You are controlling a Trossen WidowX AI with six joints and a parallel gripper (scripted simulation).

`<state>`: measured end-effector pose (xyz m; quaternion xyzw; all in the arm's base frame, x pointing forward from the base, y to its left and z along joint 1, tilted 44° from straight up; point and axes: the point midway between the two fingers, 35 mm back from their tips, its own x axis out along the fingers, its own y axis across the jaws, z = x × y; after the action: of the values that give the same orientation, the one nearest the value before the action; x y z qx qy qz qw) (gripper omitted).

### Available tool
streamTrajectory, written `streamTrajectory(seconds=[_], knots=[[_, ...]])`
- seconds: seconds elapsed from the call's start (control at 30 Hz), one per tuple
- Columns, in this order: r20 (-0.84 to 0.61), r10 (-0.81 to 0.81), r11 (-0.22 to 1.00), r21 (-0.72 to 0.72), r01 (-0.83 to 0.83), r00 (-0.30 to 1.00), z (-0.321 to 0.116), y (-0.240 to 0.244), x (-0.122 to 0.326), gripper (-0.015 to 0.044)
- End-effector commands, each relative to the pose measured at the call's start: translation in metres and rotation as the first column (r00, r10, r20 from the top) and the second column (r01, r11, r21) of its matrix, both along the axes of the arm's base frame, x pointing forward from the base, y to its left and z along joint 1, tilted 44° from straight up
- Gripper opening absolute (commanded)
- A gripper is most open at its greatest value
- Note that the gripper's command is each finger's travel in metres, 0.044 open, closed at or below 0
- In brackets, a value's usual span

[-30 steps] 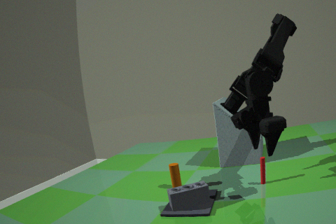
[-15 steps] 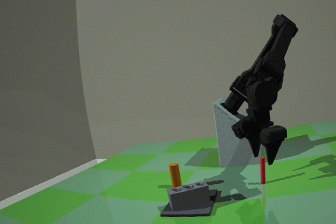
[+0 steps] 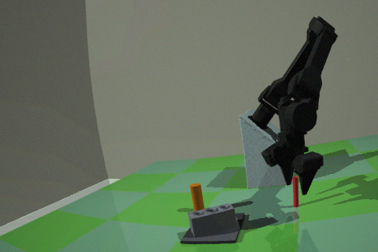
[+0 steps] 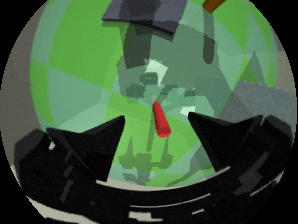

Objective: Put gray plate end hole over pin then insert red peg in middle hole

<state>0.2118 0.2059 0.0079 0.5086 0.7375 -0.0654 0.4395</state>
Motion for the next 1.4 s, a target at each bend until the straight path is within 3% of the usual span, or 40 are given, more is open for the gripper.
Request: streamTrajectory(seconds=[0.0,0.03,0.6,1.37], knots=[[-0.006,-0.002,1.000,-0.006,0.002,1.000,-0.006,0.004,-0.003,0.0440],[-0.006,-0.002,1.000,-0.006,0.002,1.000,-0.006,0.004,-0.003,0.0440],[-0.006,-0.002,1.000,-0.006,0.002,1.000,-0.006,0.004,-0.003,0.0000],[-0.004,-0.002,1.000,-0.012,0.002,1.000,0.004,-0.007,0.002,0.0000]])
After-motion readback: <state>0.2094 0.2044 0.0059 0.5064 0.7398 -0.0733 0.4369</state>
